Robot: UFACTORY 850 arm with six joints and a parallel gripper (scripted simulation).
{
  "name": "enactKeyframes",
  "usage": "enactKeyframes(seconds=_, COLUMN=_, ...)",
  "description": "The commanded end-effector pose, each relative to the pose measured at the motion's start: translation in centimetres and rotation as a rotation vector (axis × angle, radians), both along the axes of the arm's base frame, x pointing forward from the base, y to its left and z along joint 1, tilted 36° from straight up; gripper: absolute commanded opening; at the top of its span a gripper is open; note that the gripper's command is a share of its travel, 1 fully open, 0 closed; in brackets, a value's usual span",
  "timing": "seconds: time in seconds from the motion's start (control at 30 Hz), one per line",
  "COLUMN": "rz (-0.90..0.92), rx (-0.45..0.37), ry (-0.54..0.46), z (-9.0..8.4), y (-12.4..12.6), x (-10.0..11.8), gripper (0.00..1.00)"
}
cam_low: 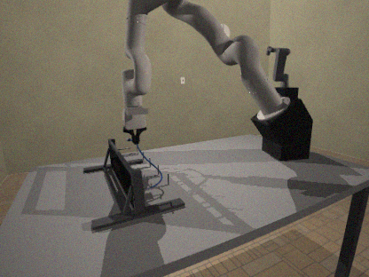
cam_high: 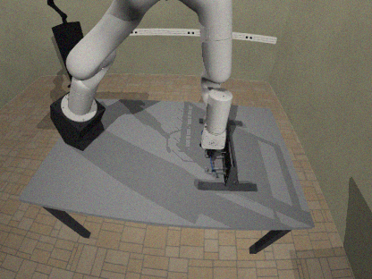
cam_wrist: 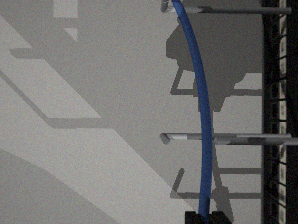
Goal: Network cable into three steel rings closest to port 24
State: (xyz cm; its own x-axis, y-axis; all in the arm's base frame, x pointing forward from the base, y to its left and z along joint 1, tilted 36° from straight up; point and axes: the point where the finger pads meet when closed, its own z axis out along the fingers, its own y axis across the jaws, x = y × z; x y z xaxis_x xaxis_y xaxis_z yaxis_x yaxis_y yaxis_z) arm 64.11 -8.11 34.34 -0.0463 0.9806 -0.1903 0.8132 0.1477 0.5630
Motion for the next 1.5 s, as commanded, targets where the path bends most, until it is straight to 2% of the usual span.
enactKeyframes(seconds=0.0, rz=0.000, rx=0.000, ry=-0.002, z=0.1, y=0.0, x=0.0, gripper=0.00)
enactKeyframes(seconds=0.7, rz=0.000, rx=0.000, ry=-0.001, z=-0.8, y=-0.1, x=0.6, gripper=0.00)
enactKeyframes(seconds=1.47, rz=0.000, rx=0.000, ry=-0.001, z=-2.7, y=-0.5, x=2.1, gripper=0.00)
